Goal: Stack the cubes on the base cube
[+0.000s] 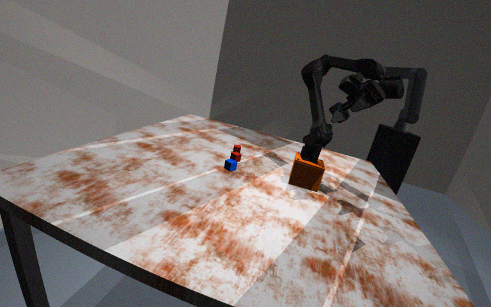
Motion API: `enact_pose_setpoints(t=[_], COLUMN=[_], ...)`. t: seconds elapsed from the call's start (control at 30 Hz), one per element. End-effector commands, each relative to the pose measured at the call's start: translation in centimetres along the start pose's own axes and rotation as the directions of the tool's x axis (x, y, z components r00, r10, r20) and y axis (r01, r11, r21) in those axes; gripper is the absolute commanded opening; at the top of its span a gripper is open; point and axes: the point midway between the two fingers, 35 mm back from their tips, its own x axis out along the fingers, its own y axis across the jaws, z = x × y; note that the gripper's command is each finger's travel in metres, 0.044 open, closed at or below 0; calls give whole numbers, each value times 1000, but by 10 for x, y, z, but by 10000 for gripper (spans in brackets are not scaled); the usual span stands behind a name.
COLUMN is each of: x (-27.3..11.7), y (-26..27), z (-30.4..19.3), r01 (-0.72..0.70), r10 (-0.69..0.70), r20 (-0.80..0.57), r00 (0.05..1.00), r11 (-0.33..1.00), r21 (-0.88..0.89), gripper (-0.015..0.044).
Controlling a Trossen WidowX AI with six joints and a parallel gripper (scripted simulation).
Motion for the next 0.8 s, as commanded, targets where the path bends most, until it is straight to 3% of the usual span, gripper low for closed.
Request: enact_pose_setpoints(t=[0.0,0.13,0.77], x=[1,12,77], y=[0,-2,-33], z=[0,7,59], r01=[4,75,448], r10=[-4,-75,-461], r20=[1,29,89], r00=[1000,997,883], r11=[1000,997,884], r21=[0,10,132], gripper=[374,269,265])
